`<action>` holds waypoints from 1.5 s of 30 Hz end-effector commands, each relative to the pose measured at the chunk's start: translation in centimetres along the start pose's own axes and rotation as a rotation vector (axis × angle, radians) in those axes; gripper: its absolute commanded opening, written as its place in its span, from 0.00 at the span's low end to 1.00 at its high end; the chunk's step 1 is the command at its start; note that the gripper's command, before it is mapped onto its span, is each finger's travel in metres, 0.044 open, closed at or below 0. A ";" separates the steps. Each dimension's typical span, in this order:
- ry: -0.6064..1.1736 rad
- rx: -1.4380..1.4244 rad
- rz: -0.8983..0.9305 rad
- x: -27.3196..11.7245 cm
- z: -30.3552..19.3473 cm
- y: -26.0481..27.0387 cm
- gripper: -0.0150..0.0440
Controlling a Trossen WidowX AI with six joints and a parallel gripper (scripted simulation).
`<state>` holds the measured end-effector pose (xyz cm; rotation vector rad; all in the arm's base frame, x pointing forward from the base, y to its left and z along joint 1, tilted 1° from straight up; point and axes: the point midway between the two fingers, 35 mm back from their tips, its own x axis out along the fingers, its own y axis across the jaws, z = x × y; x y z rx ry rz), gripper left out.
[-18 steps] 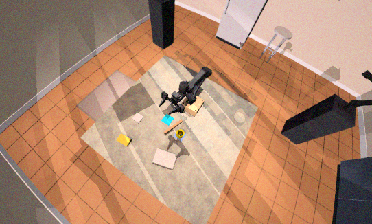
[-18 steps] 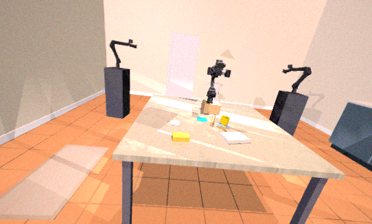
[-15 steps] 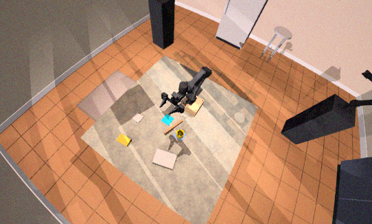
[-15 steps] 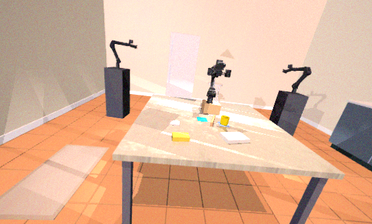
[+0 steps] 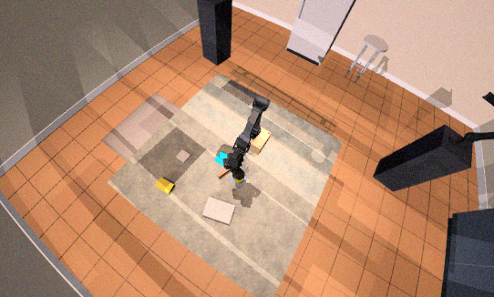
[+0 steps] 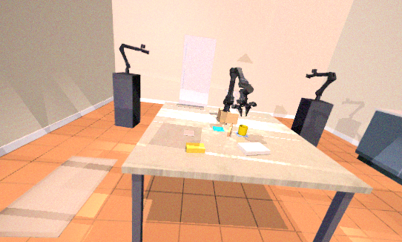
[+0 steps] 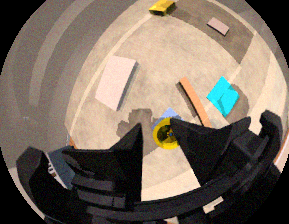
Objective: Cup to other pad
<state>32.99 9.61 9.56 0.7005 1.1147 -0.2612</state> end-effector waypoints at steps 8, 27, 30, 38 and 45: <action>0.223 0.263 -0.413 3.5 -6.3 -3.9 0.54; 0.223 0.263 -0.413 5.7 -6.9 -4.7 0.54; 0.223 0.263 -0.413 6.2 -7.0 -4.9 0.54; 0.223 0.263 -0.414 7.3 -7.4 -5.4 0.54; 0.223 0.263 -0.414 8.3 -7.7 -6.0 0.54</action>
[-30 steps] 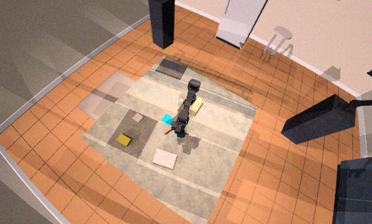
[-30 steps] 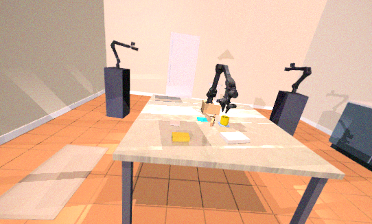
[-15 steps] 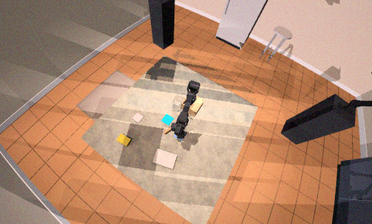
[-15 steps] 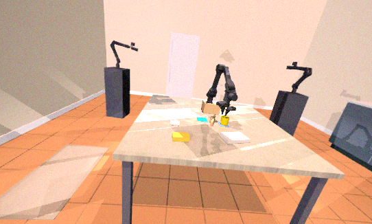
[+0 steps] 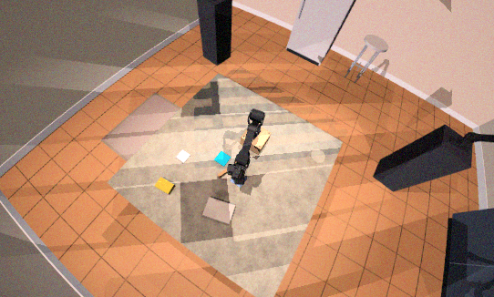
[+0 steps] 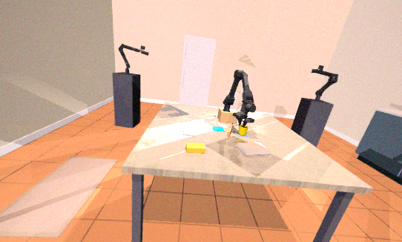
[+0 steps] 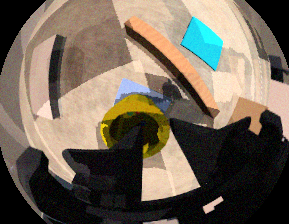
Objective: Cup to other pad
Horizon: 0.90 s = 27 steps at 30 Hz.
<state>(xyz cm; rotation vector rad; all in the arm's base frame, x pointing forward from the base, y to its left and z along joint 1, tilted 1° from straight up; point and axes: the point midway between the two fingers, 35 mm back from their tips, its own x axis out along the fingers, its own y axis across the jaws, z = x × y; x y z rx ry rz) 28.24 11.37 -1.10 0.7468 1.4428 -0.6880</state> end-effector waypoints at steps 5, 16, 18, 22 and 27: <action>0.003 0.004 -0.019 1.7 -0.1 -0.6 0.54; 0.003 0.004 -0.019 1.9 -0.1 -0.6 0.54; 0.003 0.004 -0.019 1.9 -0.1 -0.6 0.54; 0.003 0.004 -0.019 1.9 -0.1 -0.6 0.54; 0.003 0.004 -0.019 1.9 -0.1 -0.6 0.54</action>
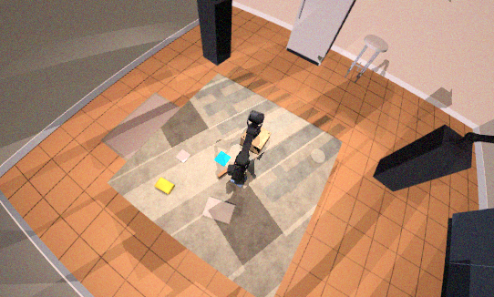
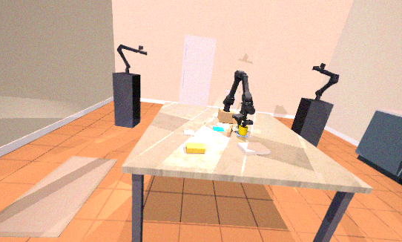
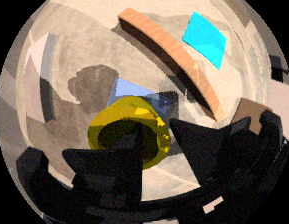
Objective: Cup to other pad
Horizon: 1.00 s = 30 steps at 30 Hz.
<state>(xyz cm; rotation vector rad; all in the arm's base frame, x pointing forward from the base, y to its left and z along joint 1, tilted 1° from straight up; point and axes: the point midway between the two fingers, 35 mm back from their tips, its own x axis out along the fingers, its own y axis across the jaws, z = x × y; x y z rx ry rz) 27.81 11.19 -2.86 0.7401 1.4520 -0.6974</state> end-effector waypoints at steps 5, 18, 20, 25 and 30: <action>0.000 0.000 0.000 0.0 0.0 0.0 0.50; 0.000 0.000 0.000 0.0 0.0 0.0 0.36; 0.000 0.000 0.000 0.0 0.0 0.0 0.33; 0.000 0.000 0.000 0.0 0.0 0.0 0.25; 0.000 0.001 -0.001 -1.0 0.0 0.1 0.25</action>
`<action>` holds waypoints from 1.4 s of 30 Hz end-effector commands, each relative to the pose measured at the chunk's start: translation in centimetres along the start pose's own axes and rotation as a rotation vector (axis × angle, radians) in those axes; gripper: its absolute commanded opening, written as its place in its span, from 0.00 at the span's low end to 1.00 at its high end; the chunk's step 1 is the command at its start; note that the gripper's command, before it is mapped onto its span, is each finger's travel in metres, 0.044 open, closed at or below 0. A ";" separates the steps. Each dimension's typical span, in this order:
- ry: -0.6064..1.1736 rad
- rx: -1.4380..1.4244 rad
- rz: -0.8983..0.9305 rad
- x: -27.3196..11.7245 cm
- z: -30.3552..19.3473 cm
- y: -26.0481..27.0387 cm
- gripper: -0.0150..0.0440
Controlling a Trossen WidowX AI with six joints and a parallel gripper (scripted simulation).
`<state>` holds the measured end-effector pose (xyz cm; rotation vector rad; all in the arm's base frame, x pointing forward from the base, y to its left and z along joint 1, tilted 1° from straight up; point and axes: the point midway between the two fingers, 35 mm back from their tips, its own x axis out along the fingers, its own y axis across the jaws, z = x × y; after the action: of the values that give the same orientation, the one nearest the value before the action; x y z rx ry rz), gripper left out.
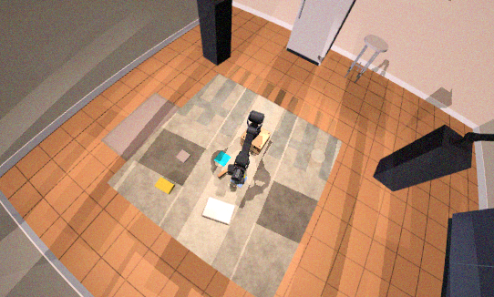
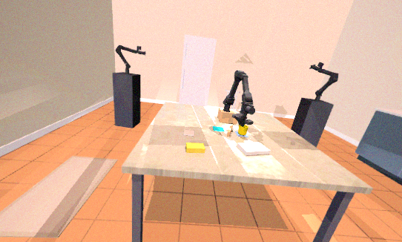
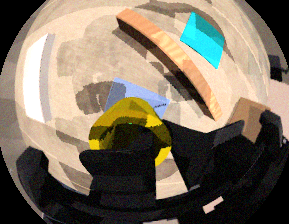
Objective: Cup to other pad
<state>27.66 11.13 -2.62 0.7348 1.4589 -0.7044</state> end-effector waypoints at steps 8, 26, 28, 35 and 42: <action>-0.004 0.002 0.006 -3.9 0.0 0.2 0.25; -0.001 0.000 0.004 -5.3 -0.1 0.1 0.25; -0.001 0.000 0.004 -5.3 -0.1 0.1 0.25; -0.002 0.000 0.003 -5.3 0.2 -0.2 0.25; -0.004 0.002 0.003 -5.3 1.3 -1.3 0.25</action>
<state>27.58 9.87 2.58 0.7369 1.4574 -0.7070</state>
